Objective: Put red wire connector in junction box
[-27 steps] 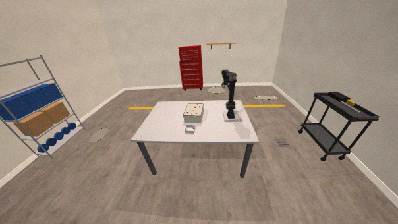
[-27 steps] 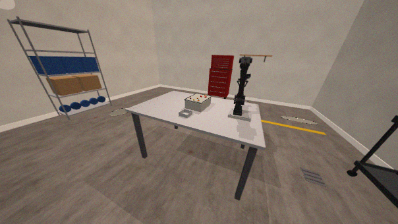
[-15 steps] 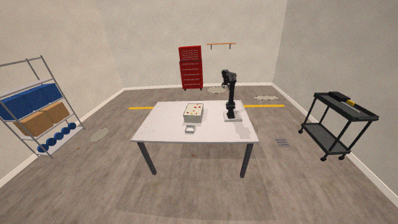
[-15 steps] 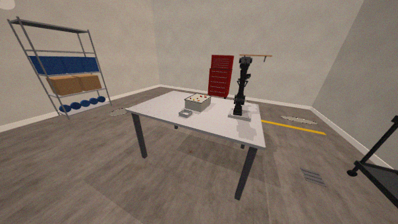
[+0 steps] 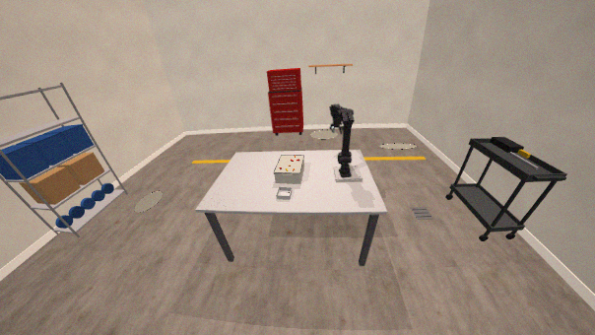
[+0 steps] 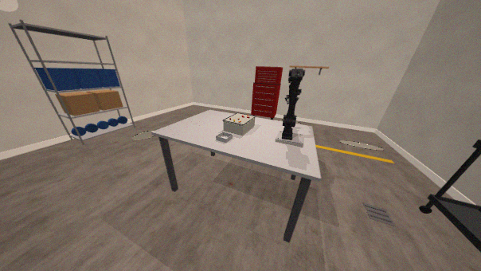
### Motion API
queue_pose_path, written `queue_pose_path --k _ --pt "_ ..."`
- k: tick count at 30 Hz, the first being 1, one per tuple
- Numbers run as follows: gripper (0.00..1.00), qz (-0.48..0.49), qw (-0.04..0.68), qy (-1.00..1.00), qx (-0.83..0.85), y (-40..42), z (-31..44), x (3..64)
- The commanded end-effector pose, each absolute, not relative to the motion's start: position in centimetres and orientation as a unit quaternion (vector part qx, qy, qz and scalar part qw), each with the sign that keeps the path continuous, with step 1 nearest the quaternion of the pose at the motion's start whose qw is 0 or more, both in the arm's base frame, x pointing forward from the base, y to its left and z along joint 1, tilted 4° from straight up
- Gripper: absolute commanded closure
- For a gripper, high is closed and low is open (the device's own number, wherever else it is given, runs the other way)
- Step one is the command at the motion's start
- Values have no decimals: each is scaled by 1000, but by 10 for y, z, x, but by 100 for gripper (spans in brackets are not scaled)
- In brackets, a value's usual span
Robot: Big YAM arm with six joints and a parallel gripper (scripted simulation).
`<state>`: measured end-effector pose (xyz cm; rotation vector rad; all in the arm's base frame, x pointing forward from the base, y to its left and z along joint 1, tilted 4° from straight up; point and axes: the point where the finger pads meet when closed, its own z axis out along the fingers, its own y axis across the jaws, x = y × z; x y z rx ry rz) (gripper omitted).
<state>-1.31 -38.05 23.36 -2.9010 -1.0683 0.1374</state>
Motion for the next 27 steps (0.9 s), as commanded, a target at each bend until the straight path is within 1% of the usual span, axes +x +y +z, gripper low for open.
queue_pose_path --k 1,5,7,9,22,24,25,27 --pt "0 50 4 -420 -906 -399 255 16" --pt "0 48 4 -484 -874 -402 258 43" --pt "0 48 4 -484 -874 -402 258 43" --pt "0 48 3 -540 -841 -402 261 68" --pt "0 46 1 -715 -697 -390 269 154" --pt "0 46 1 -715 -697 -390 269 154" --pt "0 46 0 -747 -663 -386 271 171" --pt "0 46 0 -767 -640 -382 272 182"
